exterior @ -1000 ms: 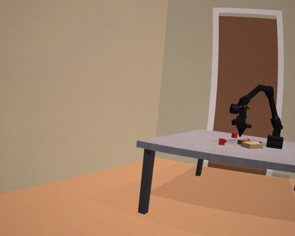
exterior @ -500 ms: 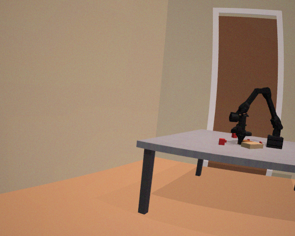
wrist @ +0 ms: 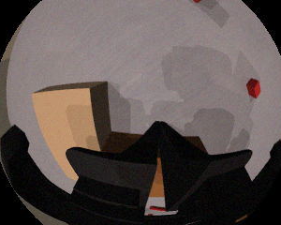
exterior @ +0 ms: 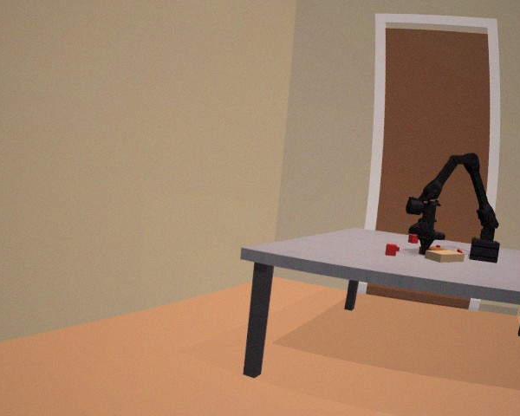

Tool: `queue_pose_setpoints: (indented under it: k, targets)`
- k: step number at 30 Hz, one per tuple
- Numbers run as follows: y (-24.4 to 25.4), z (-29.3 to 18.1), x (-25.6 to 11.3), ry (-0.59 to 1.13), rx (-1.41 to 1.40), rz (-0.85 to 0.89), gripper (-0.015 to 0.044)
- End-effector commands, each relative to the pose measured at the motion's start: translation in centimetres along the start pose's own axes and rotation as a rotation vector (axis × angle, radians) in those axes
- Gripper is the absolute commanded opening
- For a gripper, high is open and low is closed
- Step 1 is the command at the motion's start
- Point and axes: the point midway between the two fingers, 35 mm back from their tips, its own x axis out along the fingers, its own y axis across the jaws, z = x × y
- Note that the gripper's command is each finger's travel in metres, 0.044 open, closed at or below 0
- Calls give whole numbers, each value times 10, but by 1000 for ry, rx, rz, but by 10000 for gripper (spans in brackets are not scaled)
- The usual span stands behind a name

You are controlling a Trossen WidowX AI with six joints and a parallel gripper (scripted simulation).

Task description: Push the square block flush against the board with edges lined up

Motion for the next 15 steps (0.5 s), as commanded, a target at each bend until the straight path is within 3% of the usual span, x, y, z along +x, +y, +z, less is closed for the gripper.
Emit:
queue_pose_setpoints:
  k: [1, 15]
  targets:
    - [0, -8, 0, 2, -3, 2, 0]
    - [-1, 0, 0, 1, -3, 2, 0]
